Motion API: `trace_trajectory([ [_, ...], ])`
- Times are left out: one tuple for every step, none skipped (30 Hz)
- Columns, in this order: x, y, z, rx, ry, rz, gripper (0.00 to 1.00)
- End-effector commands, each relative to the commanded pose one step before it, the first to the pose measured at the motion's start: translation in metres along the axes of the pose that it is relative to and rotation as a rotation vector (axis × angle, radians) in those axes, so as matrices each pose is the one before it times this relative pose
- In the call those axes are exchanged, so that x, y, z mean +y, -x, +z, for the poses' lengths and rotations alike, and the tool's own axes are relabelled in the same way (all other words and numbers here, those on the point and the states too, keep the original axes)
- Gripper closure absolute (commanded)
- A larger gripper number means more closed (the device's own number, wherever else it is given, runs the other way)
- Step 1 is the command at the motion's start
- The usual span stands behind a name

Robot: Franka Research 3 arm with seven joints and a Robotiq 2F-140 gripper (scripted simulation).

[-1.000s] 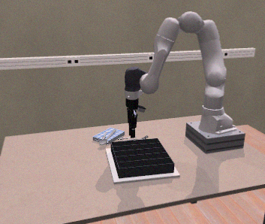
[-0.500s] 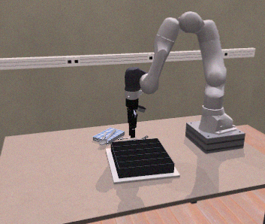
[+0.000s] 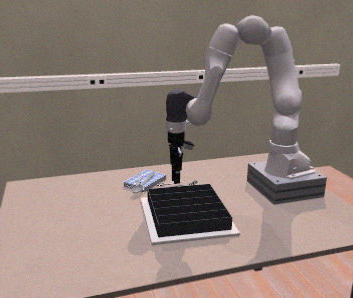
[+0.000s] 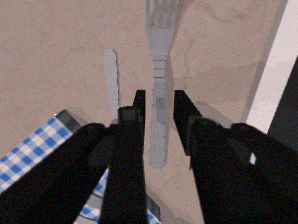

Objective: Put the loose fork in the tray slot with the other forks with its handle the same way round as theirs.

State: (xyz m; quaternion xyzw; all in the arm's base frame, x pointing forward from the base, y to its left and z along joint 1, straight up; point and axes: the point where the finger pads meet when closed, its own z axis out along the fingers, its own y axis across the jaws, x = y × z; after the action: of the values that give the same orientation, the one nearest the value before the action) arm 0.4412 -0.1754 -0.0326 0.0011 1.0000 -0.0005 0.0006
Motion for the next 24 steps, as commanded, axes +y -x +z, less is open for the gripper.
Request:
trace_trajectory([
  [0.00018,0.00074,0.00297,-0.00156,-0.0009,0.00278,0.74],
  [0.0,0.0,0.00088,0.0,0.0,0.0,0.74],
  [0.0,0.00001,0.00095,0.0,0.0,0.00001,0.74],
  [0.0,0.0,0.00101,0.0,0.0,0.0,0.74],
  [0.0,0.0,0.00107,0.0,0.0,0.0,0.74],
  [0.0,-0.00001,0.00113,0.0,0.0,-0.00001,0.74],
  [0.0,0.0,0.00117,0.0,0.0,0.0,0.74],
  [0.0,0.0,0.0012,0.0,0.0,0.0,0.74],
  [0.0,0.0,0.00122,0.0,0.0,0.0,0.74],
  [0.0,0.0,0.0,0.0,0.0,0.0,0.74],
  [0.0,0.0,0.0,0.0,0.0,0.0,0.74],
  [0.0,-0.00001,0.00124,0.0,0.0,-0.00001,0.74],
  [0.0,0.0,0.00124,0.0,0.0,0.0,0.74],
  [0.0,0.00001,0.00123,0.0,0.0,0.00001,0.74],
  [0.0,0.0,0.00122,0.0,0.0,0.0,0.74],
  [0.0,-0.00001,0.0012,0.0,0.0,0.0,0.74],
  [0.0,0.0,0.00117,0.0,0.0,0.0,0.74],
  [0.0,0.00001,0.00112,-0.00001,0.0,0.00001,0.74],
  [0.0,0.0,0.00107,0.0,0.0,0.0,0.74],
  [0.0,0.0,0.00101,0.0,0.0,0.0,0.74],
  [0.0,-0.00001,0.00095,0.00001,0.0,-0.00001,0.74],
  [0.0,0.0,0.00087,0.0,0.0,0.0,0.74],
  [0.0,0.0,0.0008,0.0,0.0,0.0,0.74],
  [0.0,0.0,0.00072,0.0,0.0,0.0,0.74],
])
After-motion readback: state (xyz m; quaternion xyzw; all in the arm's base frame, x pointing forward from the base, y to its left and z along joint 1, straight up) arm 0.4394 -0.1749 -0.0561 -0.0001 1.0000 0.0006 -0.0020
